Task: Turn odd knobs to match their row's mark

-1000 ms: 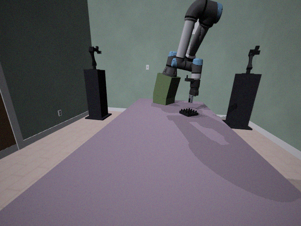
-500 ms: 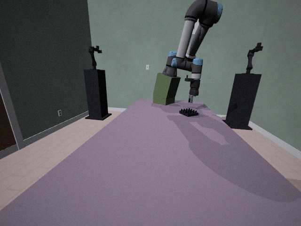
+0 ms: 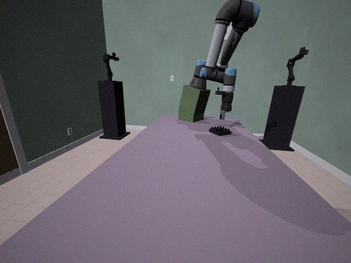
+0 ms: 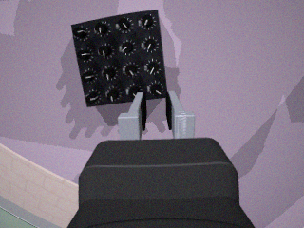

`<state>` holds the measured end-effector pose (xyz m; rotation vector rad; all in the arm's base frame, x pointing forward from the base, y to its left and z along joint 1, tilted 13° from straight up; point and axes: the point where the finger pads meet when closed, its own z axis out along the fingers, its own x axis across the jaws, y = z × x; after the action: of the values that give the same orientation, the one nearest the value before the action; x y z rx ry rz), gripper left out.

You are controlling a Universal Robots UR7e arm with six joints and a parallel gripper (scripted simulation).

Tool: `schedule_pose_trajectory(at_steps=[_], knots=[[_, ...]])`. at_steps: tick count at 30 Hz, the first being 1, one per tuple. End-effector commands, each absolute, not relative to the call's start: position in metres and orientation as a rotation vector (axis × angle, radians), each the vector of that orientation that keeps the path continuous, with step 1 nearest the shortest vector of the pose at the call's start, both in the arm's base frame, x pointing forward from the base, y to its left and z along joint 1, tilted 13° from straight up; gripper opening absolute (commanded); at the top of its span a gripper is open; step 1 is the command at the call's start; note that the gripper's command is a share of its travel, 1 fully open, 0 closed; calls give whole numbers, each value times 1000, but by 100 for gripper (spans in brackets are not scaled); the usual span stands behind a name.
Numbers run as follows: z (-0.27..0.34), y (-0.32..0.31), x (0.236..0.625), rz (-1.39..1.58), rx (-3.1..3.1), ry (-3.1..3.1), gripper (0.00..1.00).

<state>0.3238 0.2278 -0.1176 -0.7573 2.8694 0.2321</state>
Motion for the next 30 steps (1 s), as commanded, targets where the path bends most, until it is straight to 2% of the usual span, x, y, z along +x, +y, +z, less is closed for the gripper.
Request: schedule_pose_trajectory(at_steps=[1,30], knots=[[-117,228,324,232,-757,2868,46],[-127,229,325,233,-758,2868,46]])
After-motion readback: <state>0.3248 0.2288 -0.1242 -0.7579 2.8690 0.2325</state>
